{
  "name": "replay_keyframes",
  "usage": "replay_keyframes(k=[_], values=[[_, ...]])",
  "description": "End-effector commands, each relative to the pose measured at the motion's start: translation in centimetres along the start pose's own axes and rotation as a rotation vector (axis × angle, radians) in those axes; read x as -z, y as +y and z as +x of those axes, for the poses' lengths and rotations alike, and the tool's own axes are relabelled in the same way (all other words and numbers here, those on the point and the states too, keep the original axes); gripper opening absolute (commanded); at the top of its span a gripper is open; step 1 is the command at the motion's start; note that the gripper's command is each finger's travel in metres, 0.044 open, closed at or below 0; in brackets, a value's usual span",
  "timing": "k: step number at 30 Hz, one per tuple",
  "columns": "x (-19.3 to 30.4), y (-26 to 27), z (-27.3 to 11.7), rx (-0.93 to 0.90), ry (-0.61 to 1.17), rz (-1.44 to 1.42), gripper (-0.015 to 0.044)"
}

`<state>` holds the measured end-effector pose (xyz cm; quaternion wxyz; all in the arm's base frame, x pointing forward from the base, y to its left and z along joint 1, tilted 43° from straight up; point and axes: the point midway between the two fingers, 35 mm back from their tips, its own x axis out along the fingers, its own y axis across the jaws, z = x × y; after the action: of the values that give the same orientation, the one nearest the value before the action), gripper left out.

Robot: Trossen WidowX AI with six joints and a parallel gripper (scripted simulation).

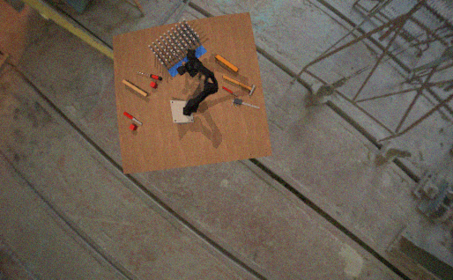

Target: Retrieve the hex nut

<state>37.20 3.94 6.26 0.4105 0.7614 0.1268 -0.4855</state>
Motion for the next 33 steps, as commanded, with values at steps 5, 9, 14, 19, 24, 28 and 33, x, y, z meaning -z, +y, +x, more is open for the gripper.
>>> replay_keyframes(k=[5,9,14,19,24,28,33], values=[[0.8,0.2,0.2,-0.008,0.009,0.005,0.0],[1.0,0.2,0.3,-0.008,0.009,0.005,0.0],[1.2,0.1,0.5,-0.008,0.009,0.005,0.0],[1.5,0.1,0.7,-0.009,0.01,0.005,0.0],[1.6,0.1,0.7,-0.009,0.01,0.005,0.0],[1.4,0.1,1.0,-0.009,0.01,0.005,0.0],[1.1,0.1,1.4,-0.008,0.009,0.003,0.0]])
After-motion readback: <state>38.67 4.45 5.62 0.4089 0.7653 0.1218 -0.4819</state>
